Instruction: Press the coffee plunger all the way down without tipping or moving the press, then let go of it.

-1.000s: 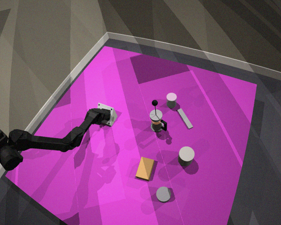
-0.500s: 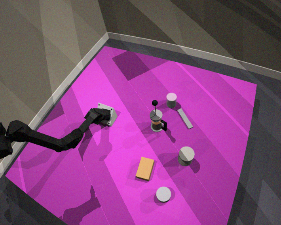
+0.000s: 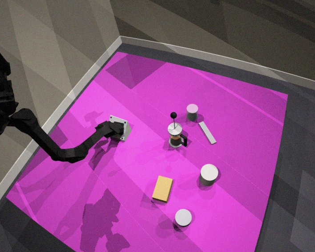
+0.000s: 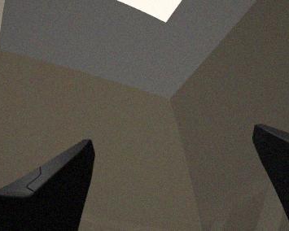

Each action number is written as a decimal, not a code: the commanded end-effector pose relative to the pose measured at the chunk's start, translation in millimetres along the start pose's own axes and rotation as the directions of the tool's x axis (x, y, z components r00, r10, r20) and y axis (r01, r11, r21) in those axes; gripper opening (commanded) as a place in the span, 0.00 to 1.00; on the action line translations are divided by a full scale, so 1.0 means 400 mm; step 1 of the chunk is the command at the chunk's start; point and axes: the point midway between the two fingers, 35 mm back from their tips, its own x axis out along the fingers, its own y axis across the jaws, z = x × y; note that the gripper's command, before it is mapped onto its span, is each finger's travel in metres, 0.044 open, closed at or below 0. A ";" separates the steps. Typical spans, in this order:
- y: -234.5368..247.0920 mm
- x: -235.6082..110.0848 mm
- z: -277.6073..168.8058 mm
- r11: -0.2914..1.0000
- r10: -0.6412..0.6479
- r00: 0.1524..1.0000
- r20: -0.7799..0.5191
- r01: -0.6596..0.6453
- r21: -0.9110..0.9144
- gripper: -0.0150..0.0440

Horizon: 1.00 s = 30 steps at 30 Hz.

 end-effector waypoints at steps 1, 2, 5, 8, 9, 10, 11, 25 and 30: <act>0.043 0.055 -0.118 0.998 -0.027 0.994 -0.106 0.020 -0.062 1.00; 0.053 0.068 -0.150 0.997 -0.034 0.990 -0.134 0.024 -0.075 1.00; 0.077 0.106 -0.261 0.992 -0.062 0.971 -0.231 0.034 -0.121 1.00; 0.087 0.134 -0.364 0.987 -0.085 0.948 -0.307 0.038 -0.159 1.00; 0.088 0.143 -0.406 0.984 -0.100 0.934 -0.342 0.043 -0.172 1.00; 0.085 0.150 -0.446 0.982 -0.115 0.921 -0.372 0.048 -0.184 1.00; 0.082 0.156 -0.488 0.979 -0.132 0.904 -0.406 0.054 -0.196 1.00; -0.091 0.074 -1.051 0.908 -0.417 0.486 -0.768 0.182 -0.378 1.00; -0.186 -0.032 -1.210 0.859 -0.508 0.266 -0.819 0.231 -0.457 1.00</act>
